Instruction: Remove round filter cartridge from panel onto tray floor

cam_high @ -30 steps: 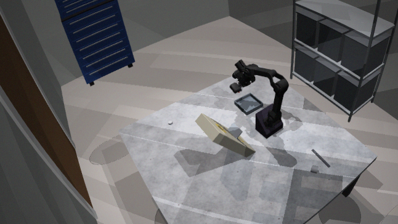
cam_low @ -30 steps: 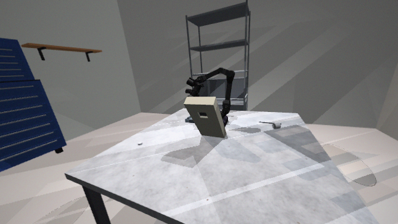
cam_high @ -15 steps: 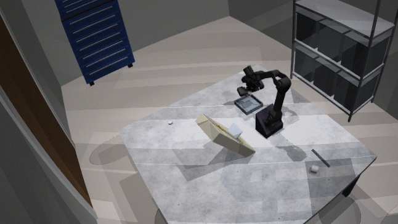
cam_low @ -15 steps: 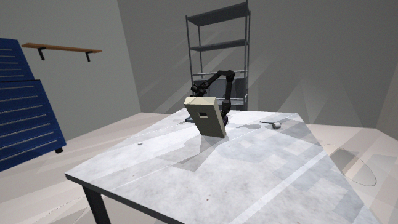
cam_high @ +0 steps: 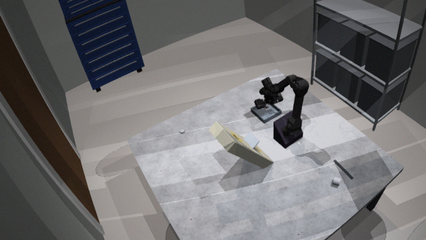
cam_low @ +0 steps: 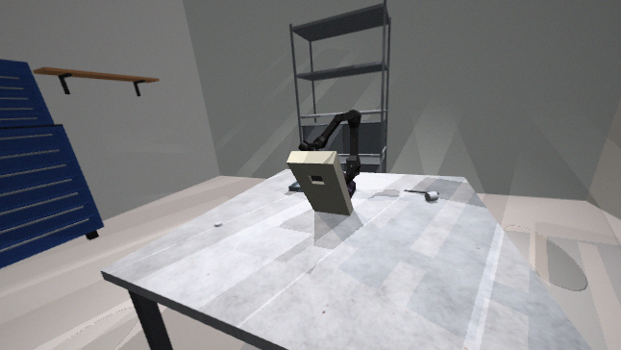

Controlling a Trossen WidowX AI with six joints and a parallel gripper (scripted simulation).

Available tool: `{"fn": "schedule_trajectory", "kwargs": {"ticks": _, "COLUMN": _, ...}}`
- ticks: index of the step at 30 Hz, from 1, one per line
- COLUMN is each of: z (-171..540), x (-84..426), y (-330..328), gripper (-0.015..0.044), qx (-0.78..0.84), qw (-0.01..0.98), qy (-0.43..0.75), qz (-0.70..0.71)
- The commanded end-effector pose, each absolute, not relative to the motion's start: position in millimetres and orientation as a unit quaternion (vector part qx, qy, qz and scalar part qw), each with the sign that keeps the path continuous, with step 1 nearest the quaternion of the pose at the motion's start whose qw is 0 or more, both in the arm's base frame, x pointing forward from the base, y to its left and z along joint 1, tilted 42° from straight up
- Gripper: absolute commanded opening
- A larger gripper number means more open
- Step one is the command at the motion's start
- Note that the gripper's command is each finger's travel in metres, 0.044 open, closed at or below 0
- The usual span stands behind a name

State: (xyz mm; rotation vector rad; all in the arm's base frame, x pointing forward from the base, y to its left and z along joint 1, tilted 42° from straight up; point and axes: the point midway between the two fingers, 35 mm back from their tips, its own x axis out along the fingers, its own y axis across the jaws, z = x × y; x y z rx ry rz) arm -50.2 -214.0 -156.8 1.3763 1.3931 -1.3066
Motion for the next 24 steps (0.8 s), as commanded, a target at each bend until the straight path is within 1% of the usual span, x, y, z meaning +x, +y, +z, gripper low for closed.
{"fn": "schedule_trajectory", "kwargs": {"ticks": 1, "z": -172.5, "x": -52.2, "y": -197.5, "gripper": 0.0, "qx": 0.537, "qw": 0.384, "qy": 0.547, "qz": -0.515}}
{"fn": "schedule_trajectory", "kwargs": {"ticks": 5, "z": -173.1, "x": -52.2, "y": -196.7, "gripper": 0.0, "qx": 0.537, "qw": 0.384, "qy": 0.547, "qz": -0.515}}
{"fn": "schedule_trajectory", "kwargs": {"ticks": 21, "z": -170.0, "x": -50.5, "y": -197.5, "gripper": 0.042, "qx": 0.543, "qw": 0.381, "qy": 0.549, "qz": -0.51}}
{"fn": "schedule_trajectory", "kwargs": {"ticks": 22, "z": -170.0, "x": -50.5, "y": -197.5, "gripper": 0.044, "qx": 0.543, "qw": 0.381, "qy": 0.549, "qz": -0.51}}
{"fn": "schedule_trajectory", "kwargs": {"ticks": 24, "z": -170.0, "x": -50.5, "y": -197.5, "gripper": 0.044, "qx": 0.543, "qw": 0.381, "qy": 0.549, "qz": -0.51}}
